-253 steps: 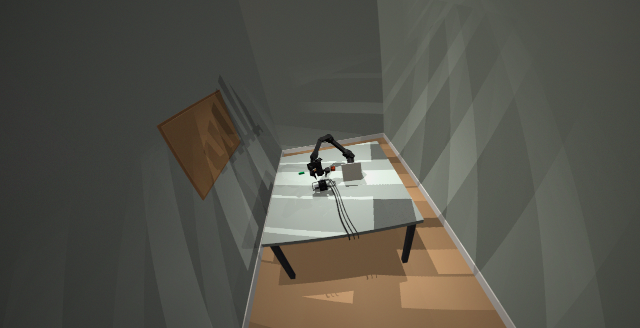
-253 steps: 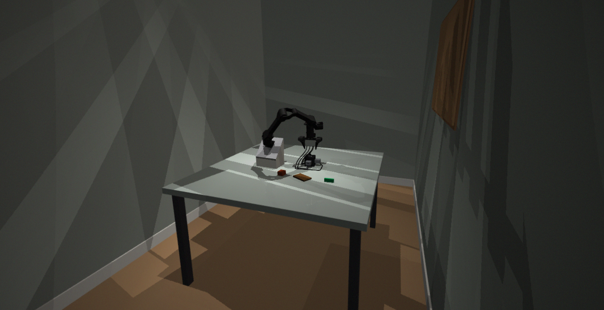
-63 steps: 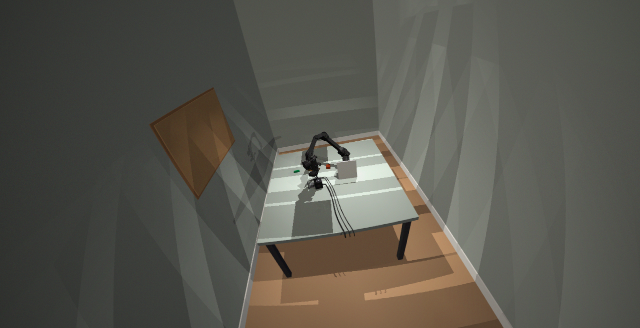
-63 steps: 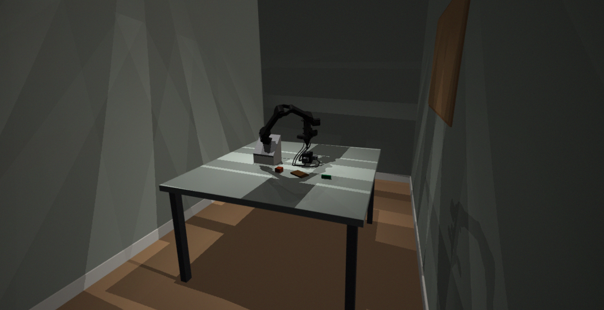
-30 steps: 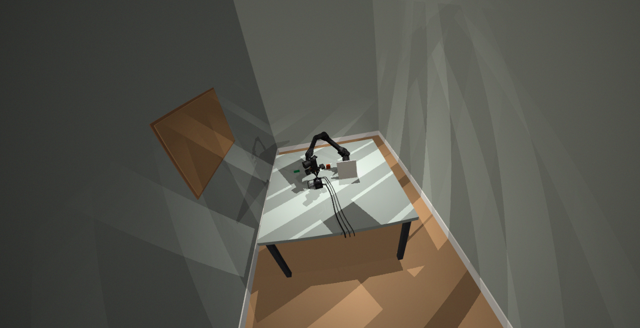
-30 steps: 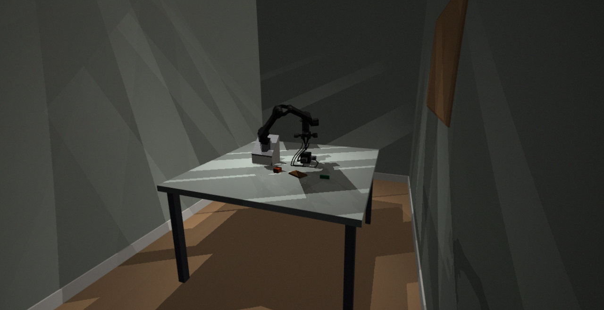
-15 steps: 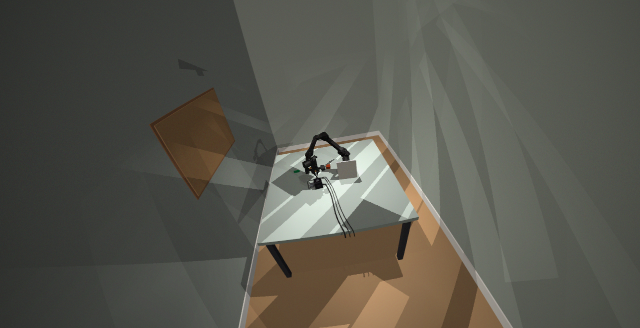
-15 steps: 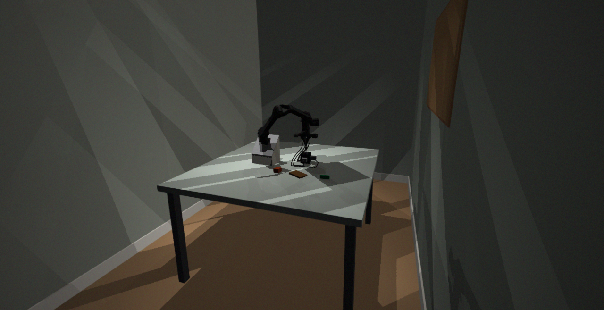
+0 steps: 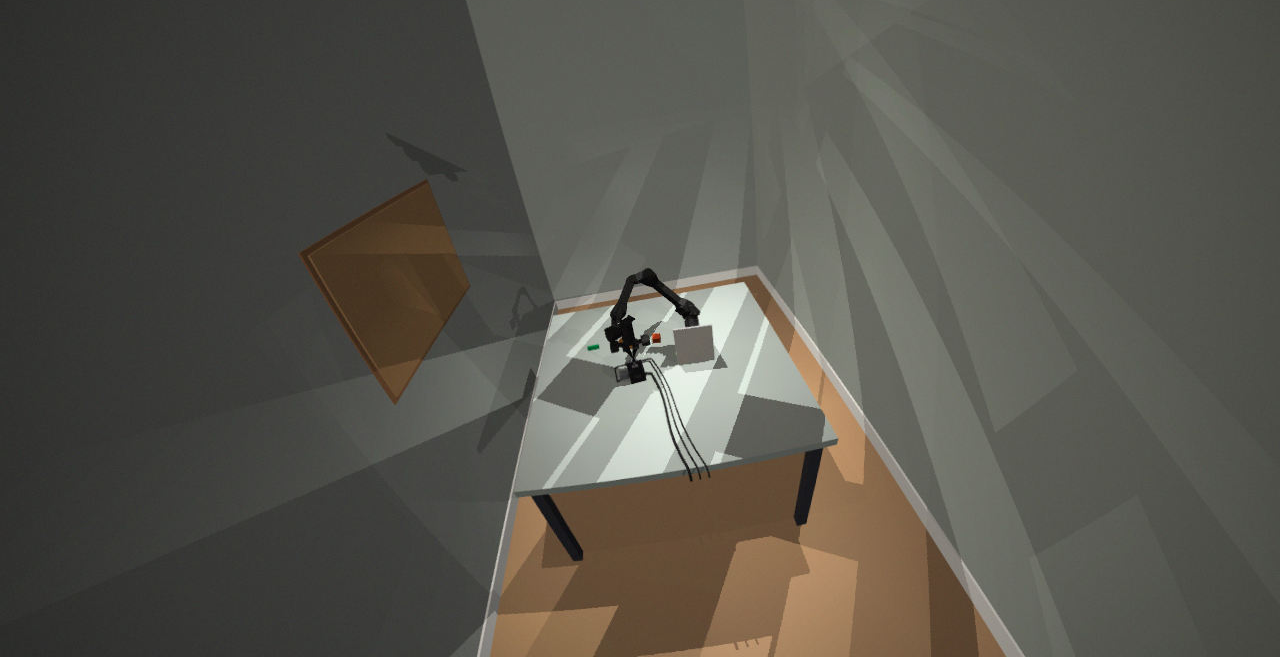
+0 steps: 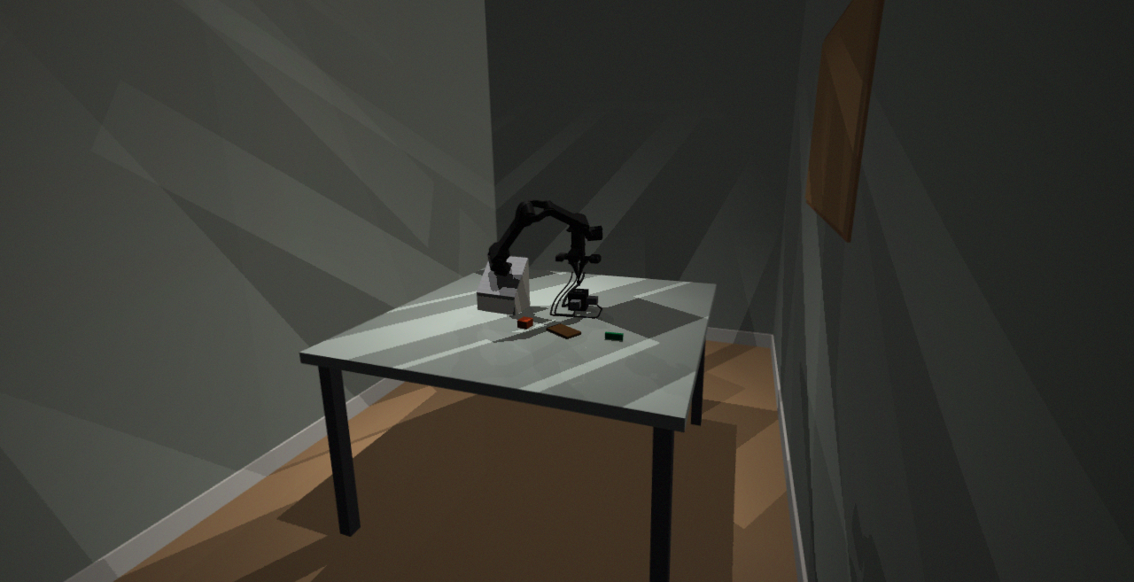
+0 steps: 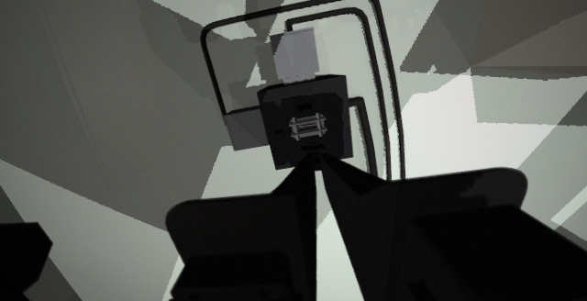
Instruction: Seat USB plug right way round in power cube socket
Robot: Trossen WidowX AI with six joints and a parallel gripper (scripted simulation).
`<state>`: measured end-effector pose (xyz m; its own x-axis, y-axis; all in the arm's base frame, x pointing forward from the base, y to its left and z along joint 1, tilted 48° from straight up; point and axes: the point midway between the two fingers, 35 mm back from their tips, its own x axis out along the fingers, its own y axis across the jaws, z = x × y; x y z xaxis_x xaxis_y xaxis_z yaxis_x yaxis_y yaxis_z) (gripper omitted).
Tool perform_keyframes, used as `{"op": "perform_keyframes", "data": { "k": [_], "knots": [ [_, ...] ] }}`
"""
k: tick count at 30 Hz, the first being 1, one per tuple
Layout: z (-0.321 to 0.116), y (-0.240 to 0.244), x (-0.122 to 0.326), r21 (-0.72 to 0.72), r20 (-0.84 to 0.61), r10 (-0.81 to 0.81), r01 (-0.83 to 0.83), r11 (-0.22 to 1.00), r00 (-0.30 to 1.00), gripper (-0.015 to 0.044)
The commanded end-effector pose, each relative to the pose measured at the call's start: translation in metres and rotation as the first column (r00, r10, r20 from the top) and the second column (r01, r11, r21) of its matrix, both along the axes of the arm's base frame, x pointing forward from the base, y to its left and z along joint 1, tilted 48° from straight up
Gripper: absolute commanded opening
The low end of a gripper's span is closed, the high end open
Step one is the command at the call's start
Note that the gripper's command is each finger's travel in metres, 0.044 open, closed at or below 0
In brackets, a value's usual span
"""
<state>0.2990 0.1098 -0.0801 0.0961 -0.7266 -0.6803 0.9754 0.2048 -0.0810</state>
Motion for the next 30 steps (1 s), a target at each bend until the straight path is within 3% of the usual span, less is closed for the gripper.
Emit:
{"op": "perform_keyframes", "data": {
  "k": [1,30],
  "knots": [
    [-0.0004,-0.001,0.0002,-0.005,-0.003,0.005,-0.005,1.0,1.0,0.0],
    [-0.0015,-0.0046,0.0011,-0.017,-0.013,0.017,-0.017,1.0,1.0,0.0]
  ]
}}
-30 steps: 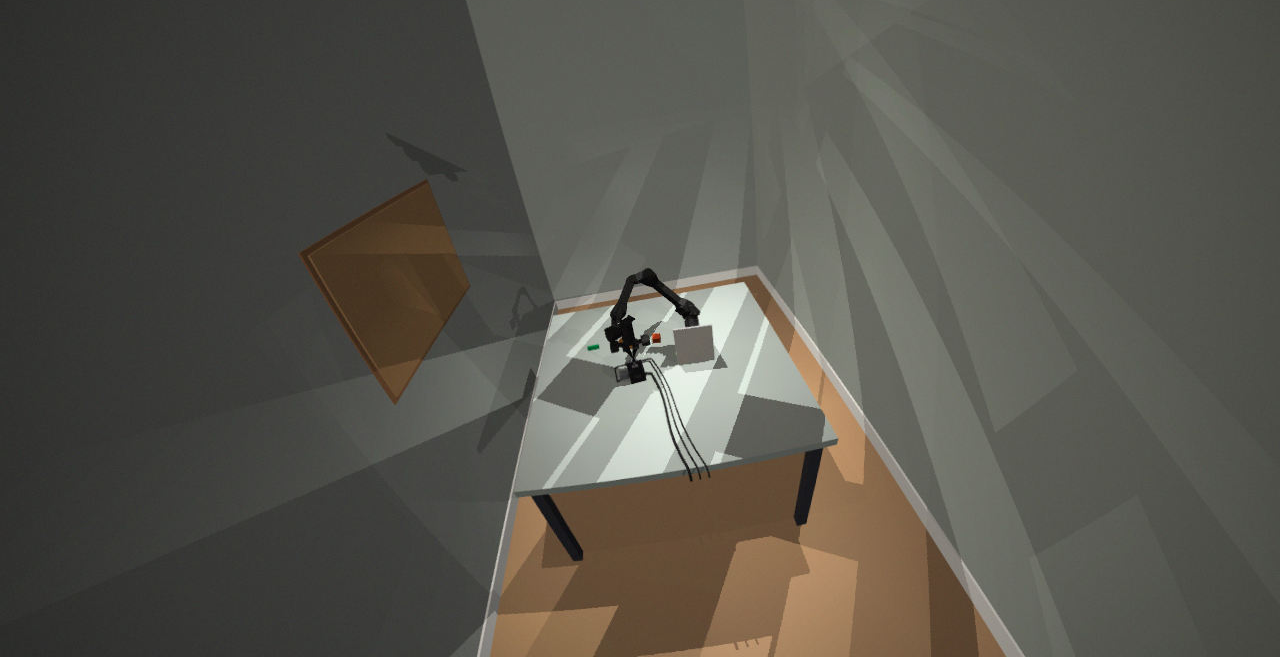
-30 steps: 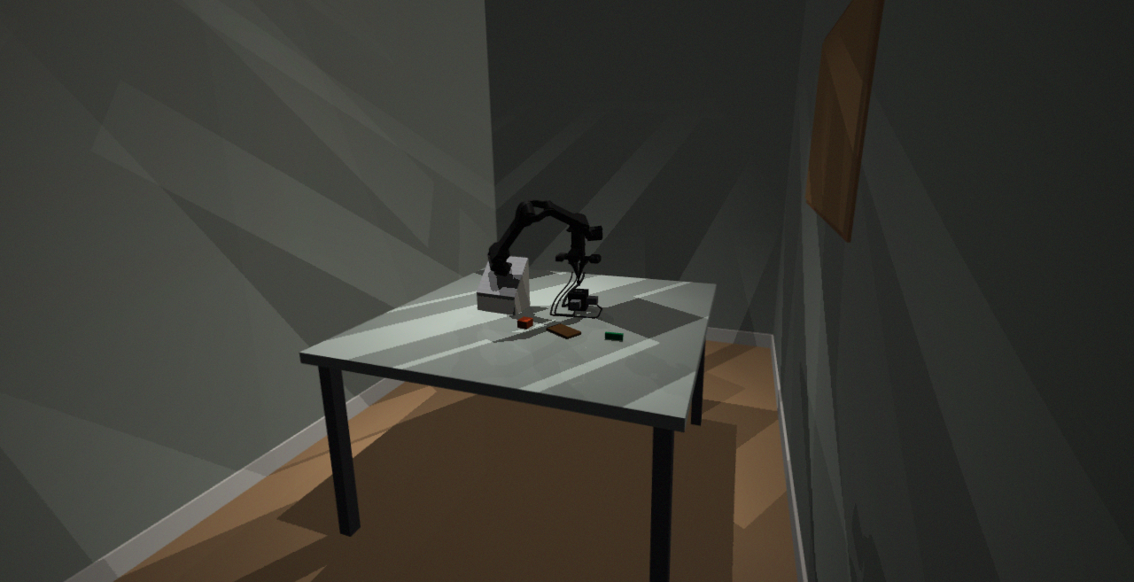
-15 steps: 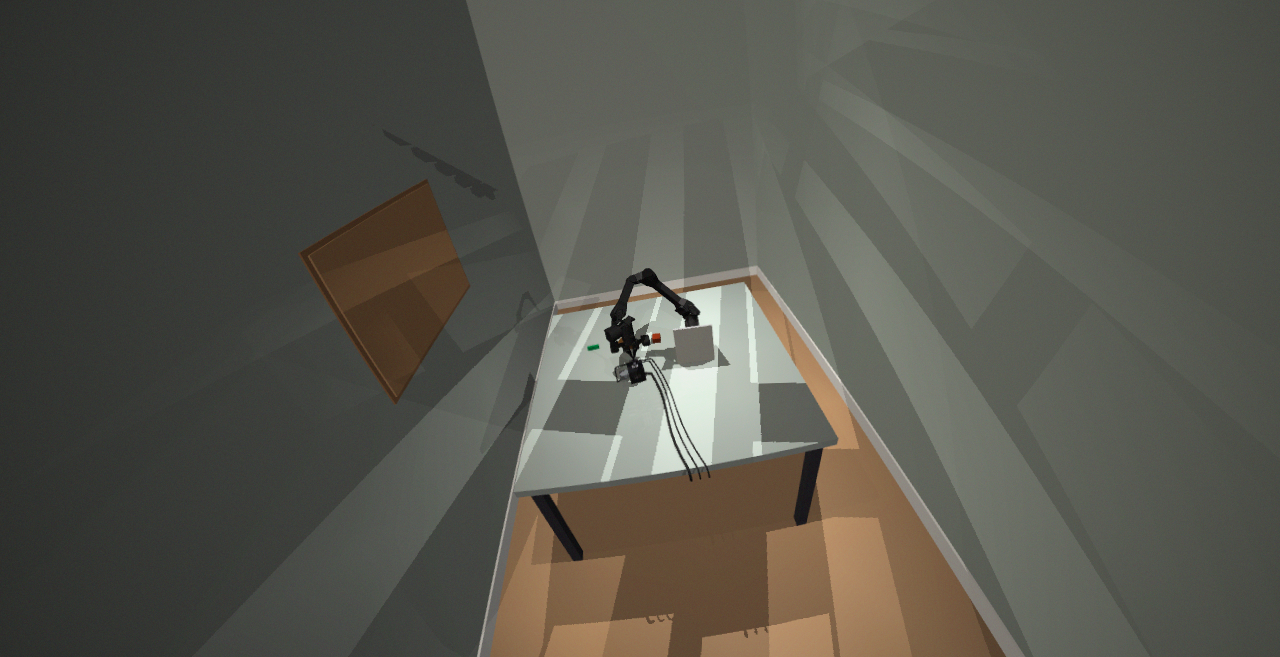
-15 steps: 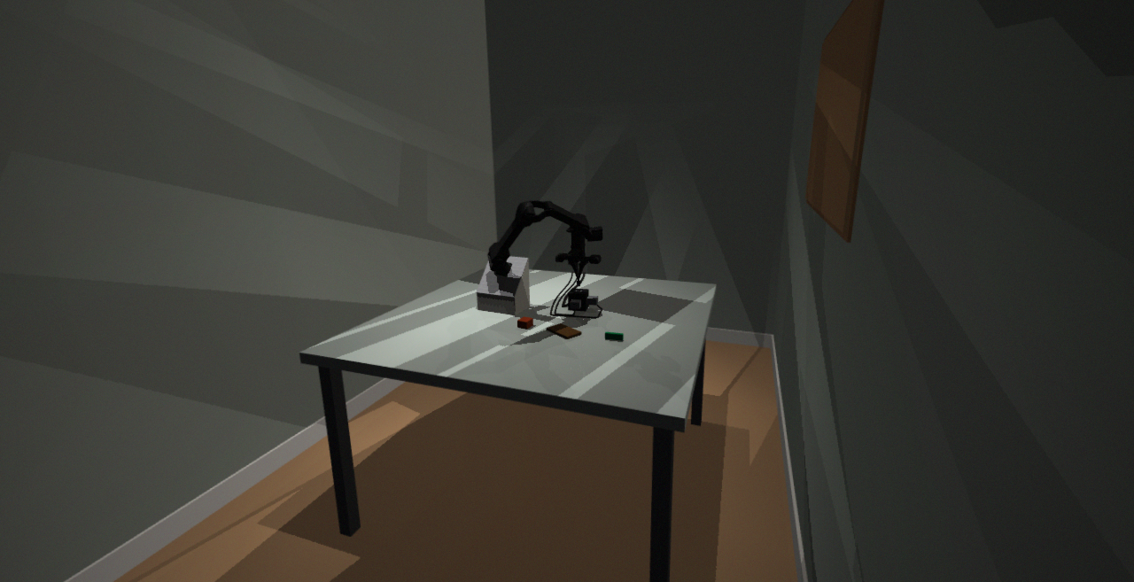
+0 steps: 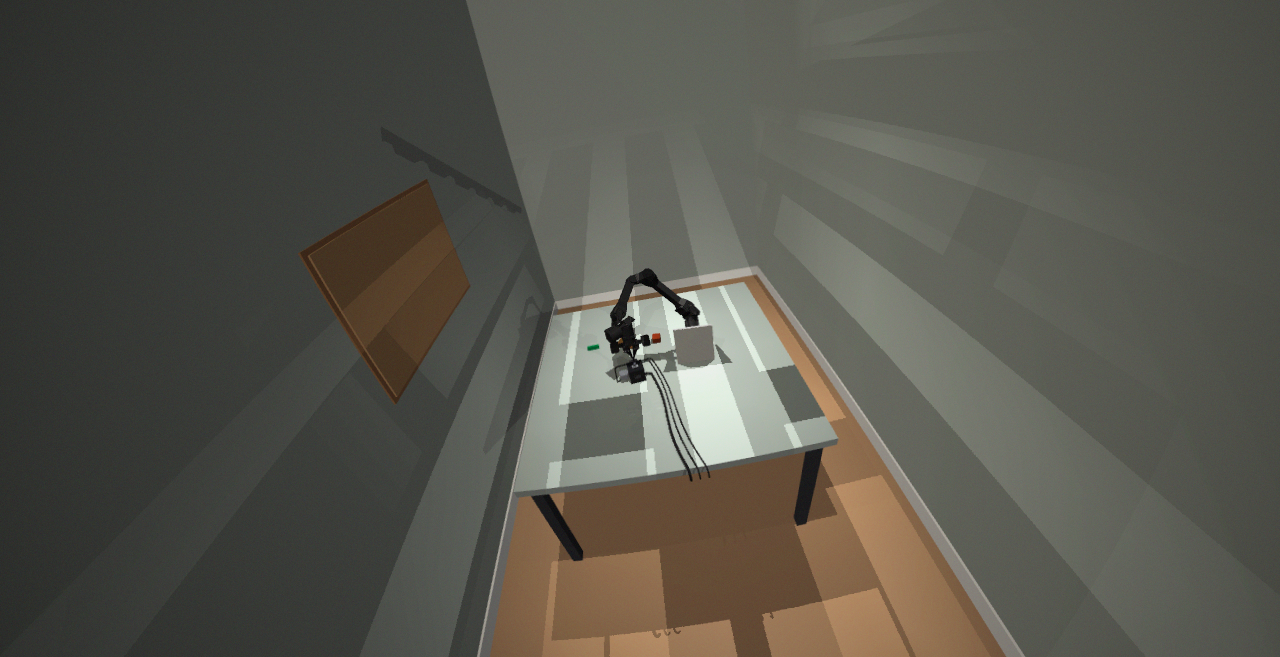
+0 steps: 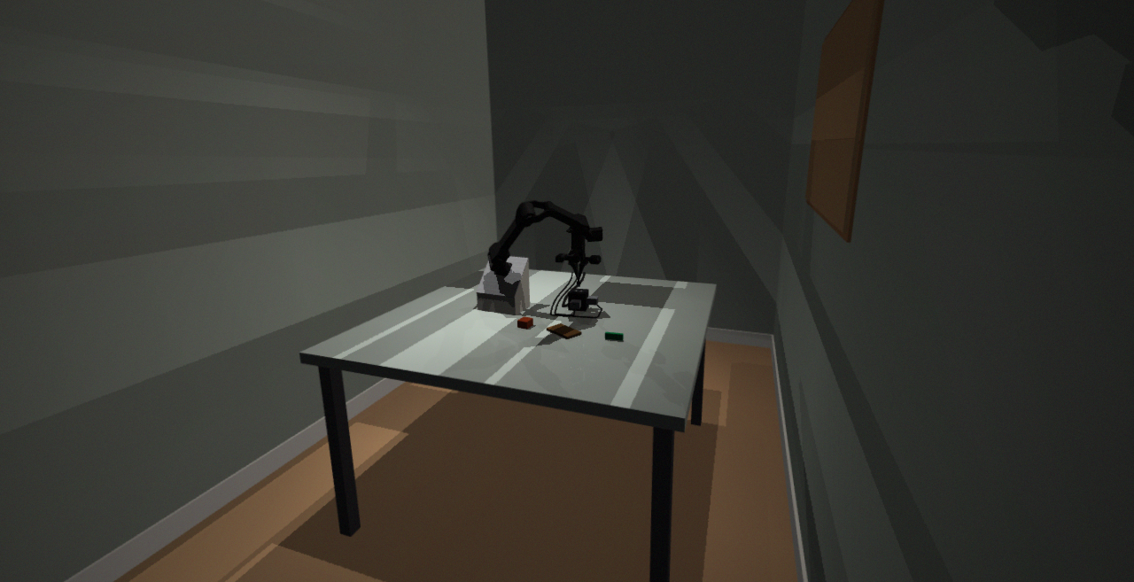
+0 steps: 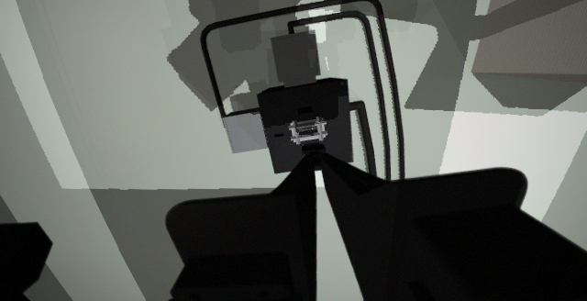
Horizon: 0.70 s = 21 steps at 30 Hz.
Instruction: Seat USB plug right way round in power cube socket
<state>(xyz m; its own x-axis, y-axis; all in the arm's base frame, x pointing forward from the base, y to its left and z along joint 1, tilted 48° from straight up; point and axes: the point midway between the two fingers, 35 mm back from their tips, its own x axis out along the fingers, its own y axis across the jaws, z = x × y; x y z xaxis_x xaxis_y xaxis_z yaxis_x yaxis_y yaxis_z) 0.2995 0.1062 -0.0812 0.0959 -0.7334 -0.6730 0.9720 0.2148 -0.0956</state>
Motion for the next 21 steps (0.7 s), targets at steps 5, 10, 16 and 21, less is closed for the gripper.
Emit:
{"op": "perform_keyframes", "data": {
  "k": [5,10,16,21],
  "knots": [
    [-0.0006,-0.0017,0.0008,-0.008,-0.002,0.008,-0.008,1.0,1.0,0.0],
    [-0.0008,-0.0023,0.0009,-0.01,-0.004,0.01,-0.01,1.0,1.0,0.0],
    [-0.001,-0.003,0.0011,-0.013,-0.006,0.013,-0.013,1.0,1.0,0.0],
    [-0.0012,-0.0037,0.0012,-0.015,-0.008,0.015,-0.015,1.0,1.0,0.0]
  ]
}}
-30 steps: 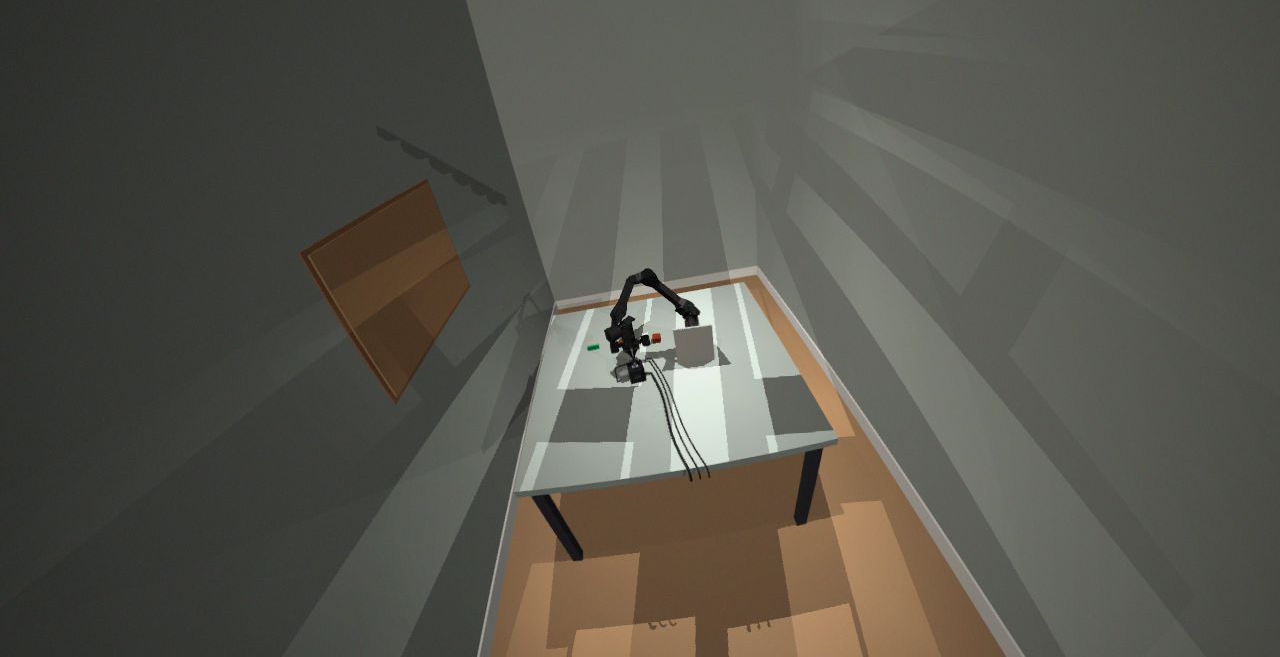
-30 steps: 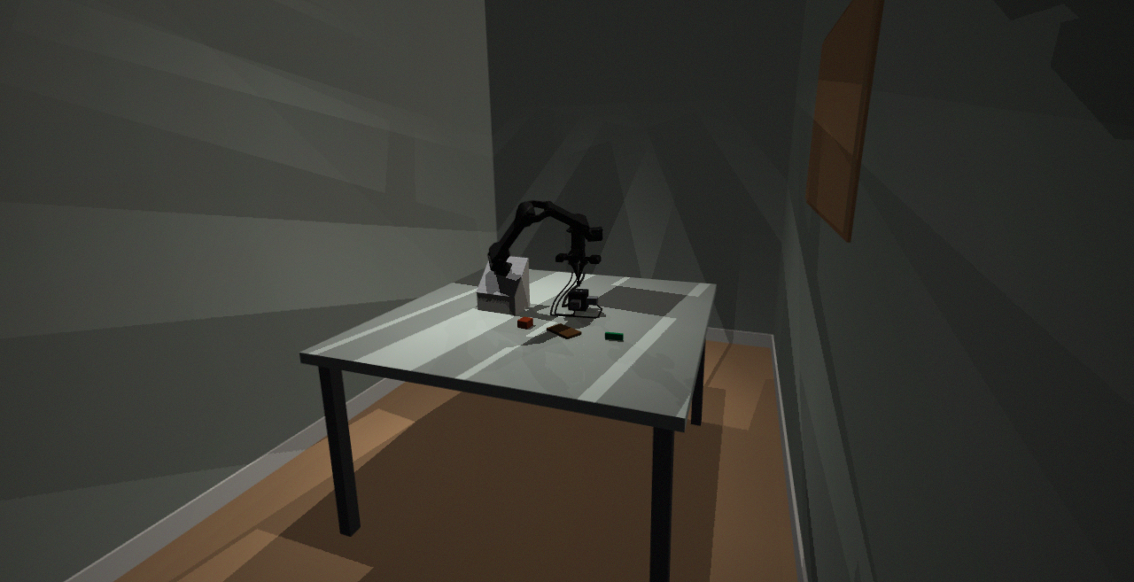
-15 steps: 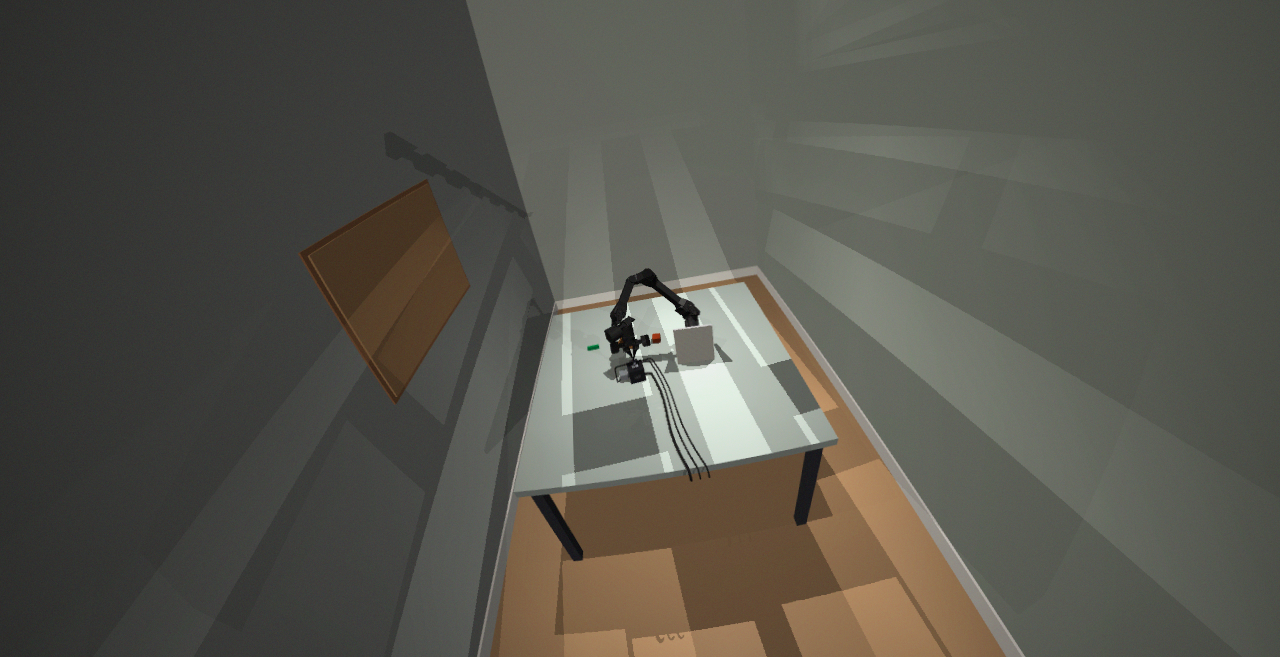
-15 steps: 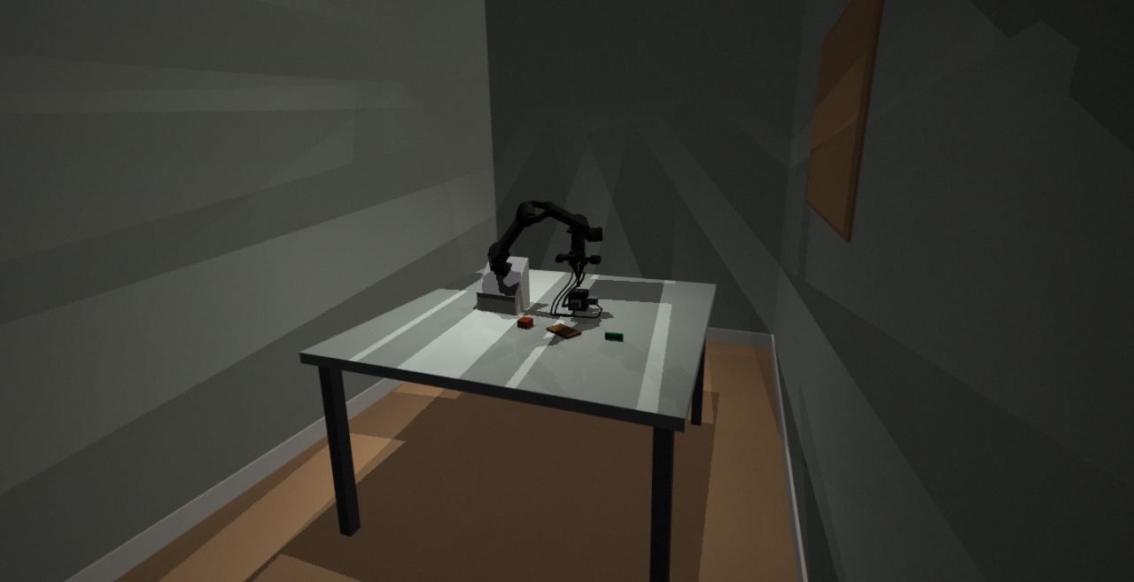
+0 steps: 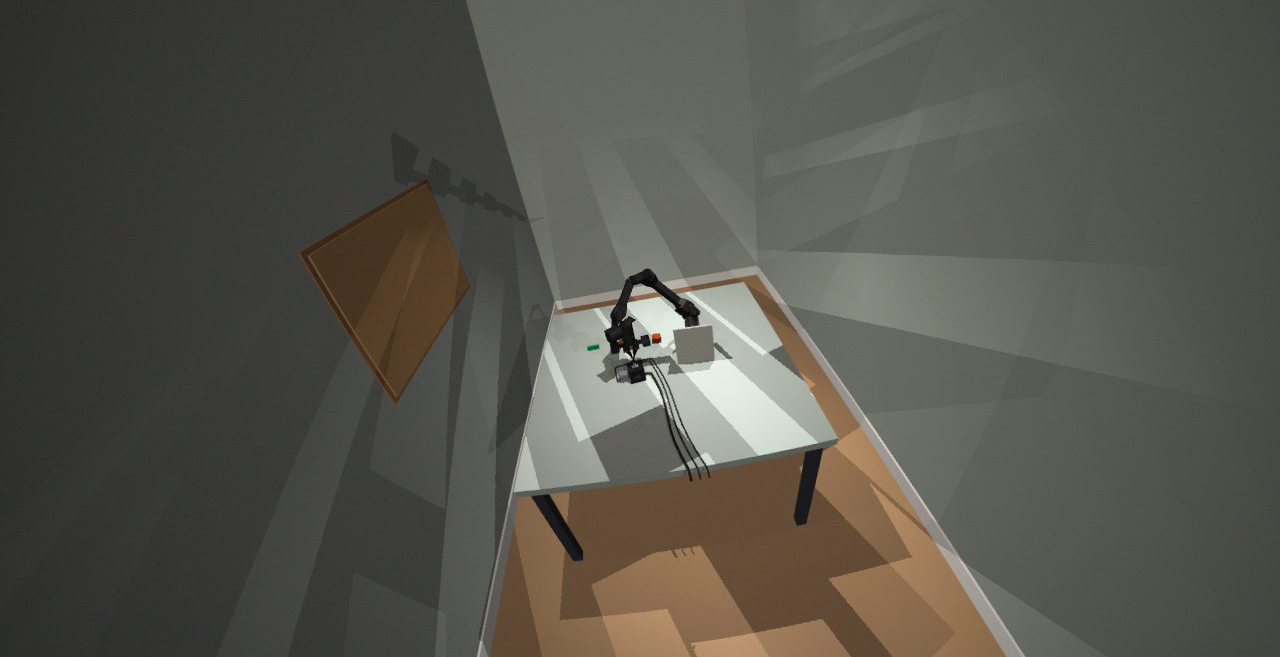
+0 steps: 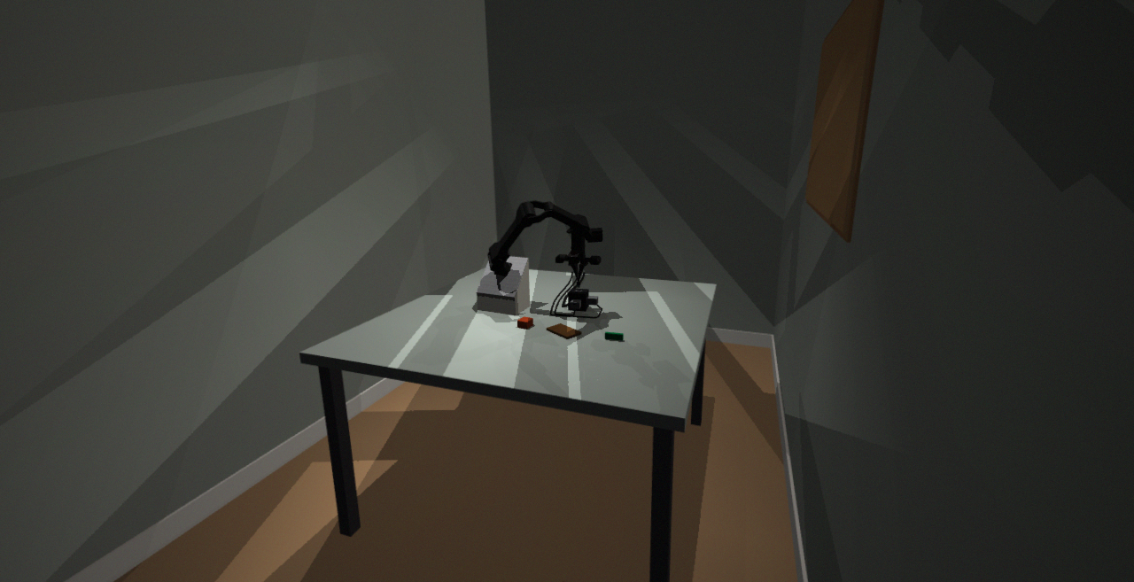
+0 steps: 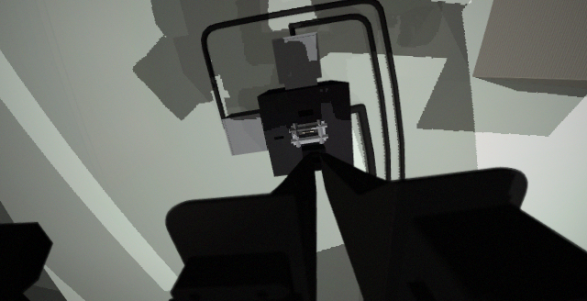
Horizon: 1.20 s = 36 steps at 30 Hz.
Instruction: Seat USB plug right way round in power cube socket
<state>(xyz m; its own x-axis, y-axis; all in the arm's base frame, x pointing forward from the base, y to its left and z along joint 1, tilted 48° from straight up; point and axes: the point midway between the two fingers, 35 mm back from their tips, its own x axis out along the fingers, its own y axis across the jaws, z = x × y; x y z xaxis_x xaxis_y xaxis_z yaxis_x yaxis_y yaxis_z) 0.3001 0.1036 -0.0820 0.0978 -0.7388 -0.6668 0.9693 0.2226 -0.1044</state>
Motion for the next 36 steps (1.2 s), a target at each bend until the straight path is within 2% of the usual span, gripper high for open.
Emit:
{"op": "perform_keyframes", "data": {
  "k": [1,36],
  "knots": [
    [-0.0004,-0.0012,0.0006,-0.006,-0.001,0.006,-0.006,1.0,1.0,0.0],
    [-0.0018,-0.0055,0.0016,-0.022,-0.013,0.021,-0.022,1.0,1.0,0.0]
  ]
}}
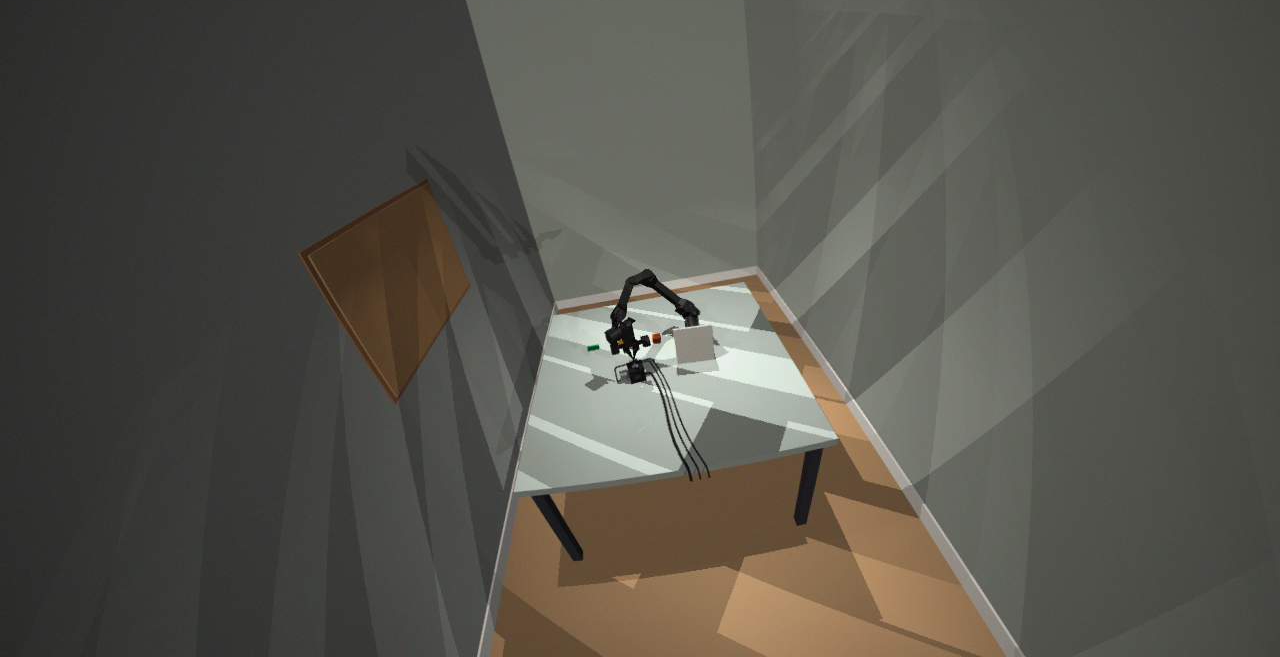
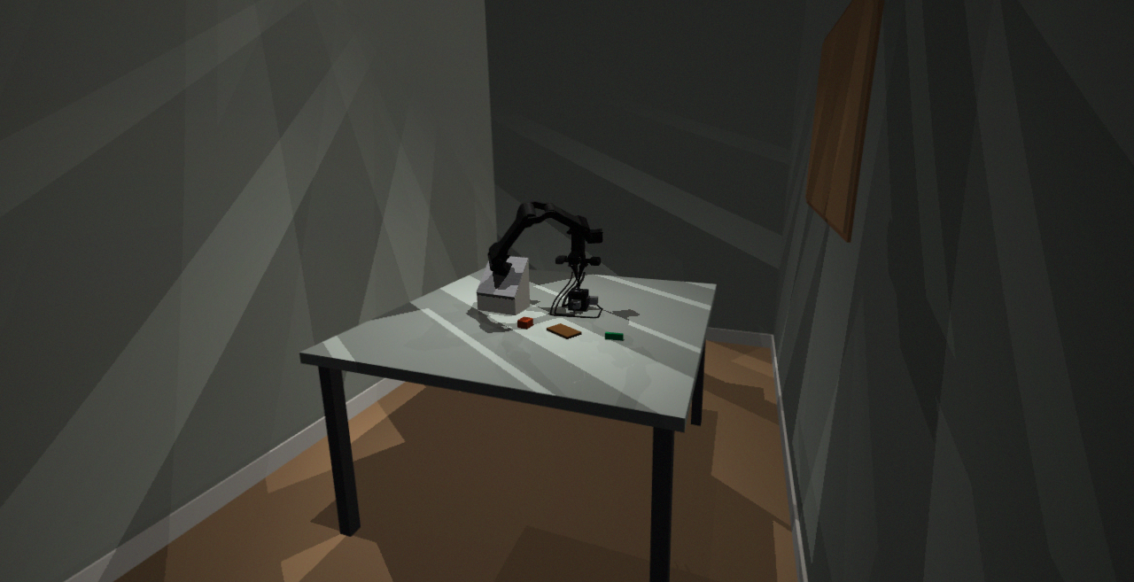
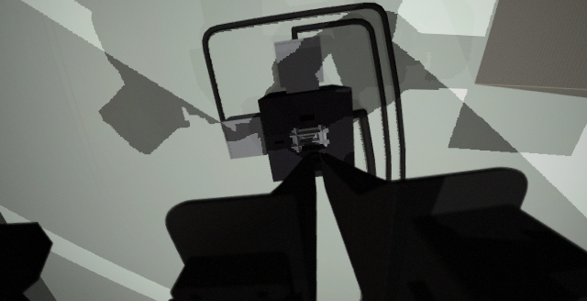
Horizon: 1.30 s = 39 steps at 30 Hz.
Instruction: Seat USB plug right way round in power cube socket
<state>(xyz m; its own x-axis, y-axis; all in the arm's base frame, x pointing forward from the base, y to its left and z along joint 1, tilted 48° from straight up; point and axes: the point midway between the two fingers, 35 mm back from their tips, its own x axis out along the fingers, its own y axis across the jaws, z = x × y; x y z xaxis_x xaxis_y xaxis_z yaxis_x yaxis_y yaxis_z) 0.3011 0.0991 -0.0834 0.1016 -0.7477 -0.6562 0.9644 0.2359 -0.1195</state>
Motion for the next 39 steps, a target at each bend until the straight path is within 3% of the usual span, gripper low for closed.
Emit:
{"op": "perform_keyframes", "data": {
  "k": [1,39],
  "knots": [
    [-0.0004,-0.0012,0.0006,-0.006,-0.001,0.006,-0.006,1.0,1.0,0.0],
    [-0.0027,-0.0052,0.0013,-0.014,-0.007,0.014,-0.014,1.0,1.0,0.0]
  ]
}}
